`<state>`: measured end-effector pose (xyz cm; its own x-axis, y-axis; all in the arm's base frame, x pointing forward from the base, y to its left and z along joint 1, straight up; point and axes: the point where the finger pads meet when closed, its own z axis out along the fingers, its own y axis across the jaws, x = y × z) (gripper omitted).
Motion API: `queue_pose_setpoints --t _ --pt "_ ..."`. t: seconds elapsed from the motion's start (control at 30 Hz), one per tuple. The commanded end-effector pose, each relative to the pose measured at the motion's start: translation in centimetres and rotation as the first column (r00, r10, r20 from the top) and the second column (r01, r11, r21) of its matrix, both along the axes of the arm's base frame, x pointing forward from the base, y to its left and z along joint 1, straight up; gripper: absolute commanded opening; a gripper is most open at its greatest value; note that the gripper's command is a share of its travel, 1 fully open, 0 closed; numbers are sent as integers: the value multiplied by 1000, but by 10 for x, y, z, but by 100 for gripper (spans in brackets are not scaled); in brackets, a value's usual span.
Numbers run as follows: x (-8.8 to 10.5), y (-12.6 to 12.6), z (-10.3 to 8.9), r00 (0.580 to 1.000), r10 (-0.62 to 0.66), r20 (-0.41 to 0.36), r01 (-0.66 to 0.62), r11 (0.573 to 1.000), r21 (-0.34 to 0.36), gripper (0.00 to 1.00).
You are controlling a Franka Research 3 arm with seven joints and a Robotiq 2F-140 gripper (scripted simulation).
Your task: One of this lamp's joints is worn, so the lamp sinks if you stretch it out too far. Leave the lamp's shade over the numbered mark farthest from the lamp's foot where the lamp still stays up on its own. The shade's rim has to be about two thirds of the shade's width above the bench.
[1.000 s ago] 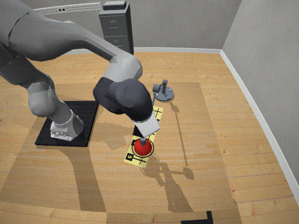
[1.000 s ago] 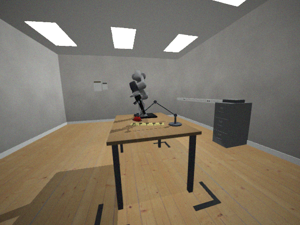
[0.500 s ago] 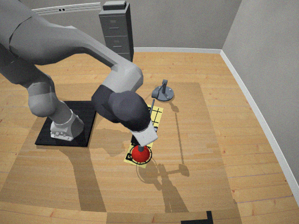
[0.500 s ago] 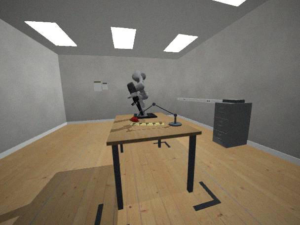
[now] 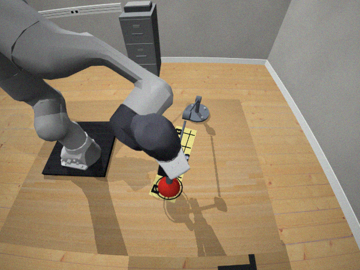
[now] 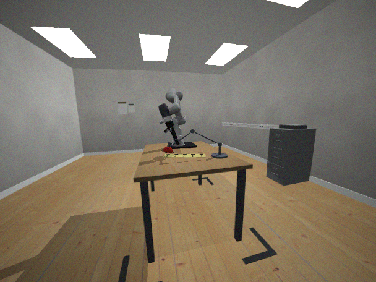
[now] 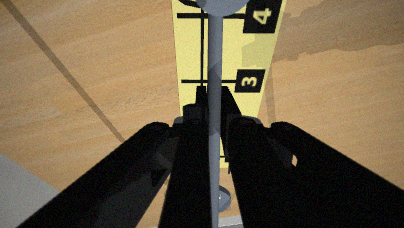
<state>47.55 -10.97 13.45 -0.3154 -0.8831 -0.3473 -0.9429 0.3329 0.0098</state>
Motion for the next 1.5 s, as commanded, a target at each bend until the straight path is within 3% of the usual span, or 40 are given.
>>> queue_pose_setpoints --t 0.0,1.47 --pt "0 -17 0 1000 -6 11 6 1000 -14 10" --pt "0 -22 0 1000 -6 11 6 1000 -14 10"
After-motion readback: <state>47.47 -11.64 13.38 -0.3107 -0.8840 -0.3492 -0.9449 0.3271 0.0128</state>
